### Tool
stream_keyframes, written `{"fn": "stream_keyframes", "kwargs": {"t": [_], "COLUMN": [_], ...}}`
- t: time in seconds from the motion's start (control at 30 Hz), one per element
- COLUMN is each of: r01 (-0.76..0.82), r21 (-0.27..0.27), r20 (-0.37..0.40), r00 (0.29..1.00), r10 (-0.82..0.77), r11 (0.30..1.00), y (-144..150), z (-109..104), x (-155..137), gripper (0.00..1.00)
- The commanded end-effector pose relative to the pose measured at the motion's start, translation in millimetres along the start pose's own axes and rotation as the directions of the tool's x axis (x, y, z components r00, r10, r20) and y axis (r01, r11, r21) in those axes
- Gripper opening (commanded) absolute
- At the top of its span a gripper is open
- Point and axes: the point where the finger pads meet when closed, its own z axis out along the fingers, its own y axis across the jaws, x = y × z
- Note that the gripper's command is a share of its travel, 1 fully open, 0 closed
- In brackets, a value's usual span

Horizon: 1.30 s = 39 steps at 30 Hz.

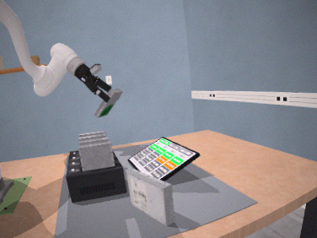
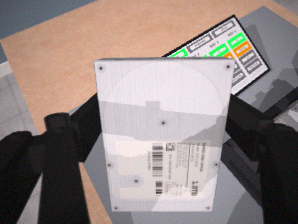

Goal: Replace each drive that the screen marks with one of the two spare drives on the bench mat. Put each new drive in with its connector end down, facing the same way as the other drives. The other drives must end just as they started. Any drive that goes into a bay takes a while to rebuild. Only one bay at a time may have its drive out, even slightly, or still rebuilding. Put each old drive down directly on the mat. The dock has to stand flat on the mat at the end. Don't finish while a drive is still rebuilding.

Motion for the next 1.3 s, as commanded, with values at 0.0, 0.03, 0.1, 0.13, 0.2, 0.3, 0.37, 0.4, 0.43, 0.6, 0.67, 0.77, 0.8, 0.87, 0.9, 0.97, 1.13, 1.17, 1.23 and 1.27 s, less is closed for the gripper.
{"fn": "stream_keyframes", "kwargs": {"t": [0.0, 0.03, 0.1, 0.13, 0.2, 0.3, 0.37, 0.4, 0.43, 0.6, 0.67, 0.77, 0.8, 0.87, 0.9, 0.97, 1.13, 1.17, 1.23, 1.27], "r01": [-0.001, -0.001, -0.002, -0.002, -0.002, -0.002, -0.002, -0.002, -0.002, -0.002, -0.002, -0.002, -0.002, -0.003, -0.003, -0.003, -0.003, -0.003, -0.004, -0.004], "r21": [-0.003, -0.001, 0.005, 0.001, -0.003, -0.003, -0.001, 0.001, 0.002, 0.006, 0.005, 0.003, 0.001, 0.0, 0.0, -0.003, 0.003, 0.0, -0.002, -0.001], "r20": [-0.082, -0.107, -0.158, -0.186, -0.238, -0.283, -0.301, -0.316, -0.328, -0.347, -0.348, -0.365, -0.375, -0.389, -0.389, -0.425, -0.54, -0.561, -0.601, -0.619], "r00": [0.997, 0.994, 0.987, 0.983, 0.971, 0.959, 0.954, 0.949, 0.945, 0.938, 0.937, 0.931, 0.927, 0.921, 0.921, 0.905, 0.842, 0.828, 0.799, 0.786], "r10": [0.001, 0.001, 0.003, 0.002, 0.001, 0.001, 0.002, 0.002, 0.003, 0.004, 0.004, 0.003, 0.003, 0.002, 0.002, 0.002, 0.004, 0.003, 0.002, 0.003], "r11": [1.0, 1.0, 1.0, 1.0, 1.0, 1.0, 1.0, 1.0, 1.0, 1.0, 1.0, 1.0, 1.0, 1.0, 1.0, 1.0, 1.0, 1.0, 1.0, 1.0], "y": [0.6, 0.3, -1.2, -0.3, 0.5, 0.4, 0.1, -0.3, -0.6, -1.3, -1.2, -0.7, -0.4, -0.1, -0.1, 0.3, -0.8, -0.3, 0.1, 0.0], "z": [0.4, 0.1, -1.3, -0.3, 0.6, 0.4, 0.1, -0.3, -0.6, -1.3, -1.3, -0.7, -0.3, 0.0, 0.0, 0.5, -0.8, -0.2, 0.2, 0.1], "x": [0.3, 0.4, 0.8, 0.6, 0.5, 0.6, 0.7, 0.7, 0.7, 0.8, 0.8, 0.8, 0.8, 0.9, 0.9, 1.0, 1.0, 1.2, 1.5, 1.5], "gripper": [0.1, 0.1, 0.1, 0.1, 0.1, 0.1, 0.1, 0.1, 0.1, 0.1, 0.1, 0.1, 0.1, 0.1, 0.1, 0.1, 0.1, 0.1, 0.1, 0.1]}}
